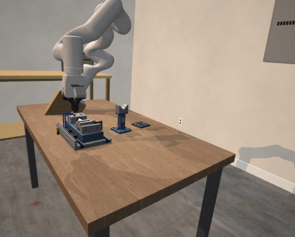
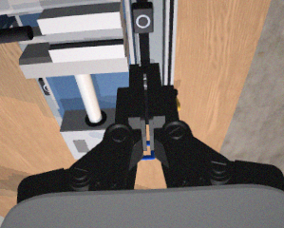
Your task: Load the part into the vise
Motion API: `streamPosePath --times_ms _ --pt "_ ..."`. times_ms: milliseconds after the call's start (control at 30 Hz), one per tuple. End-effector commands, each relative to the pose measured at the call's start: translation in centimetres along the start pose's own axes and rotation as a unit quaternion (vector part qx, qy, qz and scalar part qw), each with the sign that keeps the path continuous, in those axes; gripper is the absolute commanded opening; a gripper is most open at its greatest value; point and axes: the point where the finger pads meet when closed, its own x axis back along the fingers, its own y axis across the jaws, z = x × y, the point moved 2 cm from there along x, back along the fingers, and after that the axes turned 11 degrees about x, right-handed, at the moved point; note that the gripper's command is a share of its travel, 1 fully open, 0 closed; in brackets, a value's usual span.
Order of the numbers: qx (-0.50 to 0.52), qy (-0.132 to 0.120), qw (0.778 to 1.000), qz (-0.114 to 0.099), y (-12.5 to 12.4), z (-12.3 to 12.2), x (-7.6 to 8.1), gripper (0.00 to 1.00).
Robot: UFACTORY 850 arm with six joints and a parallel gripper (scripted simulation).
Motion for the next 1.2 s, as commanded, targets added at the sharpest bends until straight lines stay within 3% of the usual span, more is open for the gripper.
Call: streamPosePath --times_ms 0,500,1167 --pt "0.0 0.001 1.0 -0.001 0.0 0.1 0.1 0.0" --pt "0.0 0.001 1.0 -0.001 0.0 0.1 -0.3 0.0" --pt "0.0 0.001 1.0 -0.001 0.1 0.1 -2.7 0.0"
